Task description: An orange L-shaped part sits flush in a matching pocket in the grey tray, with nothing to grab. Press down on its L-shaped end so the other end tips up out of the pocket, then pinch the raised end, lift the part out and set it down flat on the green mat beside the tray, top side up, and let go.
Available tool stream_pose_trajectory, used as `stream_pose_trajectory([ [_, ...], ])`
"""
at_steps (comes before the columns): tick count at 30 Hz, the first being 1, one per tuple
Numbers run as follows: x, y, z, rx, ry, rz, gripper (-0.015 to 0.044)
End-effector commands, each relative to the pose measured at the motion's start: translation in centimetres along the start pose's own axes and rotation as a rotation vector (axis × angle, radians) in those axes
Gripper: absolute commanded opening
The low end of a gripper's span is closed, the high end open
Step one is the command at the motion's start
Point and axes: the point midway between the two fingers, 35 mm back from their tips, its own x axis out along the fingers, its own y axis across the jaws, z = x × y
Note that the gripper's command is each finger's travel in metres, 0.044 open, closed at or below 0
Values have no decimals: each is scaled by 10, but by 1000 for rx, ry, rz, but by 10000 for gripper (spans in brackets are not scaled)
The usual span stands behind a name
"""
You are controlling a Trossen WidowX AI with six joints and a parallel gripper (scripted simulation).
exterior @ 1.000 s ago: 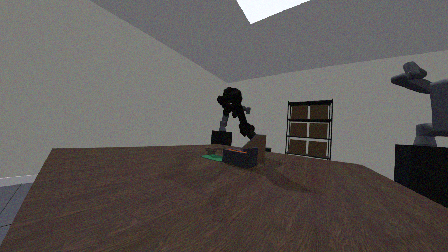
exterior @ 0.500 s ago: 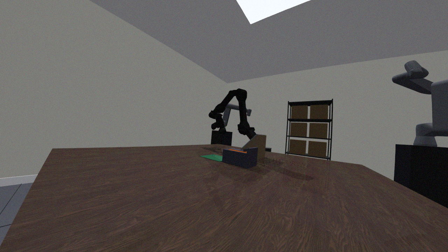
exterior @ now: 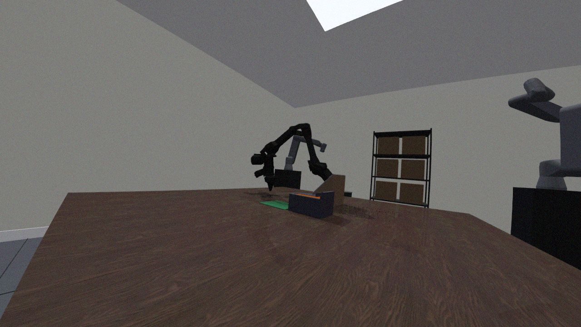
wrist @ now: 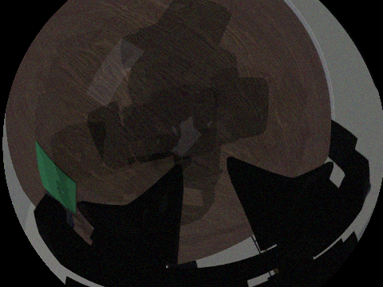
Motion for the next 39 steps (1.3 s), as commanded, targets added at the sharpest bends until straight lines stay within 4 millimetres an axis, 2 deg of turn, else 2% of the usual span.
stream_pose_trajectory([
  [1,-2,54,18,-82,-17,117,180],
  [6,-16,134,35,-167,-25,228,180],
  [11,-40,214,31,-279,-8,304,180],
  [16,-71,283,9,-368,-2,334,180],
  [22,-108,353,-42,-501,-7,308,180],
  [28,-136,397,-105,-607,-55,236,180],
  [35,-157,422,-183,-696,-167,129,180],
  [37,-158,424,-191,-704,-182,118,180],
  [39,-155,425,-190,-704,-182,118,180],
])
